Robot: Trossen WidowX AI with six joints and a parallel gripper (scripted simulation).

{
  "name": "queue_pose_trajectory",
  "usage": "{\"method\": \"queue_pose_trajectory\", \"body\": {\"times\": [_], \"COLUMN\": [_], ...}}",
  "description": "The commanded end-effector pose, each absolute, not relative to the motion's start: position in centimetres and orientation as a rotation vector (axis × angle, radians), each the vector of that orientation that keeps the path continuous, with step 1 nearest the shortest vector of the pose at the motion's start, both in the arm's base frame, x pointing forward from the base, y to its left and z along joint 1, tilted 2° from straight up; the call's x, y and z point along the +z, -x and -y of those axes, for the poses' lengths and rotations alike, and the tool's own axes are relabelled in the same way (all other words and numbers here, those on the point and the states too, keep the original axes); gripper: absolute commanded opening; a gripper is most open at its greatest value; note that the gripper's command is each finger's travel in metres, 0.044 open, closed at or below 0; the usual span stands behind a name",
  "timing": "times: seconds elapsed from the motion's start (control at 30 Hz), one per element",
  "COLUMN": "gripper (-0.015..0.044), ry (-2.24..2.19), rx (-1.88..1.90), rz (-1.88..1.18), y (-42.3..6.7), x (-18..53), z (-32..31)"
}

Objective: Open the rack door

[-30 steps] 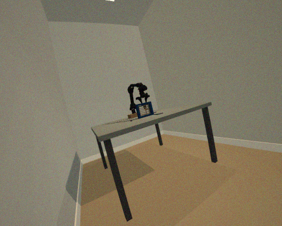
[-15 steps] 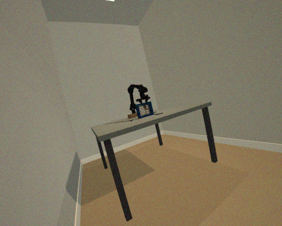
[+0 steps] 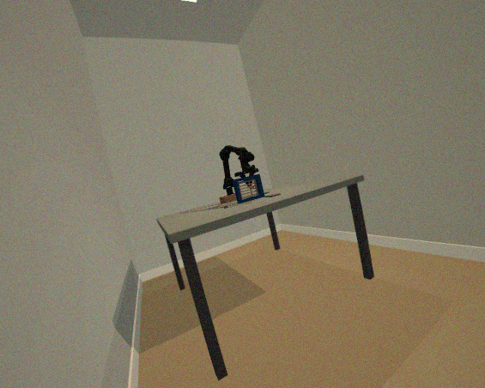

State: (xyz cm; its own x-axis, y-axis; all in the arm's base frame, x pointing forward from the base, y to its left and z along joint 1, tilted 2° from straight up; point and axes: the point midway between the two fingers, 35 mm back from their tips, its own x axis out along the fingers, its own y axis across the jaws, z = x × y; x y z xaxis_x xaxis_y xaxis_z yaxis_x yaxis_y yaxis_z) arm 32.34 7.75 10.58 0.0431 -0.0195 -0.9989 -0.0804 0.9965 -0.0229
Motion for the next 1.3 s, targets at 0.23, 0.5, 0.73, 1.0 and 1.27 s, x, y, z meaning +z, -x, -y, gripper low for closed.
{"method": "queue_pose_trajectory", "body": {"times": [0.23, 0.5, 0.73, 1.0, 1.27], "gripper": [0.0059, 0.0011, 0.0011, 0.0011, 0.0011], "ry": [0.083, 0.083, 0.22, 0.532, 0.841], "rx": [0.047, 0.047, 0.178, 0.48, 0.778], "rz": [-1.532, -1.532, -1.525, -1.48, -1.39], "y": [-32.24, -32.24, -32.24, -32.24, -32.24], "x": [10.32, 10.32, 10.32, 10.32, 10.32], "z": [-7.7, -7.7, -7.7, -7.7, -7.7]}}
